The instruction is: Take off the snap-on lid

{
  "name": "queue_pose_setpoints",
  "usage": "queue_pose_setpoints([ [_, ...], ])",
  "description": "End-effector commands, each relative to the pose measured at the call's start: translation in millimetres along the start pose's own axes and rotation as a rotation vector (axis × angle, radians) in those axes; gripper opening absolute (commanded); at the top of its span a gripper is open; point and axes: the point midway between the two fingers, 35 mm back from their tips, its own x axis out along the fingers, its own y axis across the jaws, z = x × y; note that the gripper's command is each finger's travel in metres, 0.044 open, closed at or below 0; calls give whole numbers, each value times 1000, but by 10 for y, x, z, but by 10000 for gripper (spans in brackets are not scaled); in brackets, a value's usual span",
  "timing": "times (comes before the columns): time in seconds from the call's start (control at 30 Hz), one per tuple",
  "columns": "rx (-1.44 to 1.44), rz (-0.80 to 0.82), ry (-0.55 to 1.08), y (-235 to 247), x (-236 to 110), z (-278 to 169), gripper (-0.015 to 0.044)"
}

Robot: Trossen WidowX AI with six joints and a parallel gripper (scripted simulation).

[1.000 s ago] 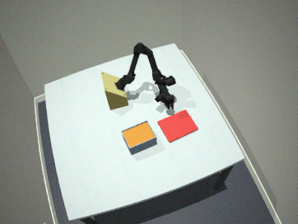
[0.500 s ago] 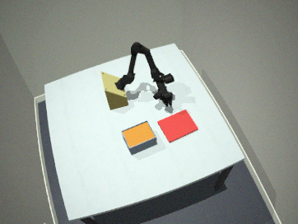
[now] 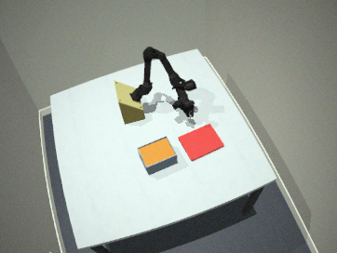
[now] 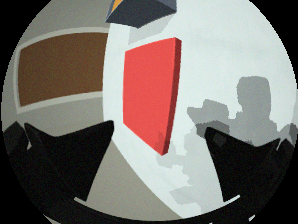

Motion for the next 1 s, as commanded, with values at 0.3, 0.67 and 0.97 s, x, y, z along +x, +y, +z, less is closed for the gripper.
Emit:
queue_pose_setpoints([
  [0.3,0,-1,8,147,-243,-28,440],
  [0.67,0,-1,8,256,-435,-28,440],
  [0.97,-1,-1,8,256,-443,-1,440],
])
